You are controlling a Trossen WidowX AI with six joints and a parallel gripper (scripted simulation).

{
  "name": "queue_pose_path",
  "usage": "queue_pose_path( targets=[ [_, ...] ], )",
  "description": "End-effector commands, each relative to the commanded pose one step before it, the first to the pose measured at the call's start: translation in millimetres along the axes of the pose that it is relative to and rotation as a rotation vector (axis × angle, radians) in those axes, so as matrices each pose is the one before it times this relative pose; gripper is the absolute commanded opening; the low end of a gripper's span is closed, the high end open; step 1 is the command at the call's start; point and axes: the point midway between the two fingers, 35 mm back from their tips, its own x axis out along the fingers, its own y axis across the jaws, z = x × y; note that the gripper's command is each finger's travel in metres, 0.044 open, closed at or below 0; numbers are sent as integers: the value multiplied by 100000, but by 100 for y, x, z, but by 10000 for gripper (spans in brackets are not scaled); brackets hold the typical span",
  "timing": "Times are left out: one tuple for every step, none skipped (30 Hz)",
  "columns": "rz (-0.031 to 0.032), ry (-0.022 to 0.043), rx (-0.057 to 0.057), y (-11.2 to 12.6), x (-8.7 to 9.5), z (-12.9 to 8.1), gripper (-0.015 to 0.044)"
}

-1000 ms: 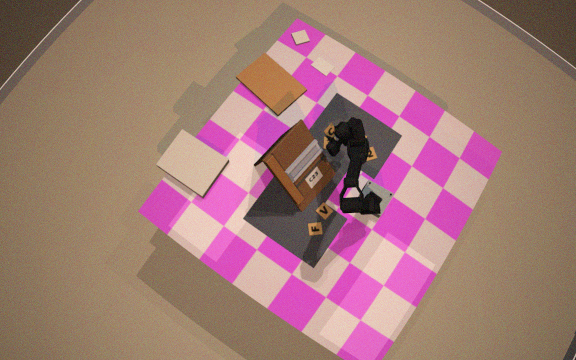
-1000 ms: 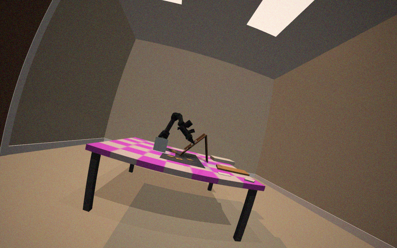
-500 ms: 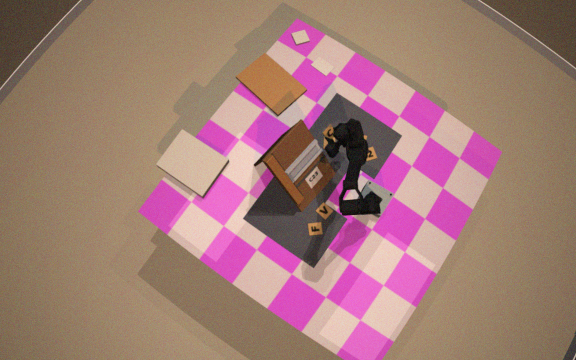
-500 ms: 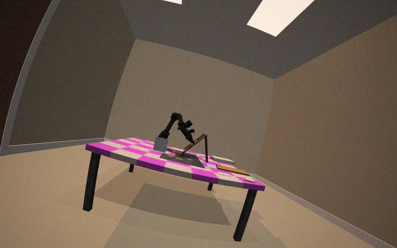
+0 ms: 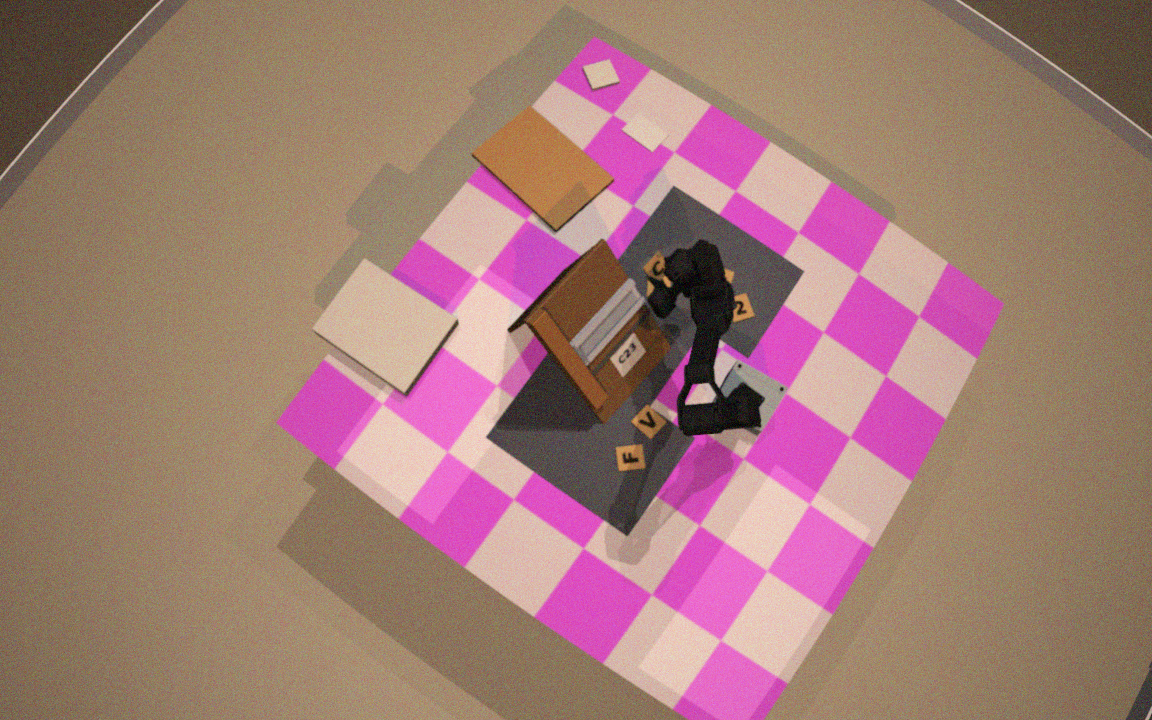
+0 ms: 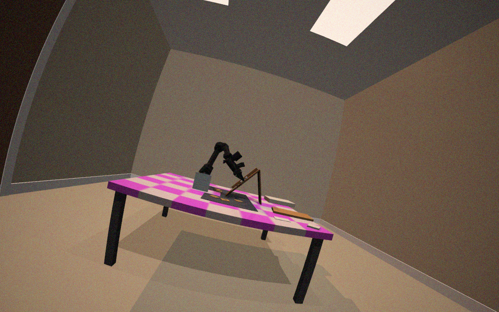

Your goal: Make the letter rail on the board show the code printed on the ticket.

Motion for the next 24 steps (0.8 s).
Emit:
queue_pose_path(
  targets=[
    [-540, -32, 137, 194, -45, -57, 0],
    [2, 1, 3, 50, 0, 2, 0],
    [2, 1, 3, 50, 0, 2, 0],
    [2, 1, 3, 50, 0, 2, 0],
    [2, 1, 3, 50, 0, 2, 0],
    [2, 1, 3, 50, 0, 2, 0],
    [2, 1, 3, 50, 0, 2, 0],
    [2, 1, 3, 50, 0, 1, 0],
    [2, 1, 3, 50, 0, 1, 0],
    [2, 1, 3, 50, 0, 1, 0],
    [2, 1, 3, 50, 0, 1, 0],
    [2, 1, 3, 50, 0, 1, 0],
    [2, 1, 3, 50, 0, 1, 0],
    [2, 1, 3, 50, 0, 1, 0],
    [2, 1, 3, 50, 0, 1, 0],
    [2, 1, 3, 50, 0, 1, 0],
    [2, 1, 3, 50, 0, 1, 0],
    [2, 1, 3, 50, 0, 1, 0],
    [2, 1, 3, 50, 0, 1, 0],
    [2, 1, 3, 50, 0, 1, 0],
    [2, 1, 3, 50, 0, 0, 0],
    [2, 1, 3, 50, 0, 0, 0],
    [2, 1, 3, 50, 0, 0, 0],
    [2, 1, 3, 50, 0, 0, 0]
  ],
)
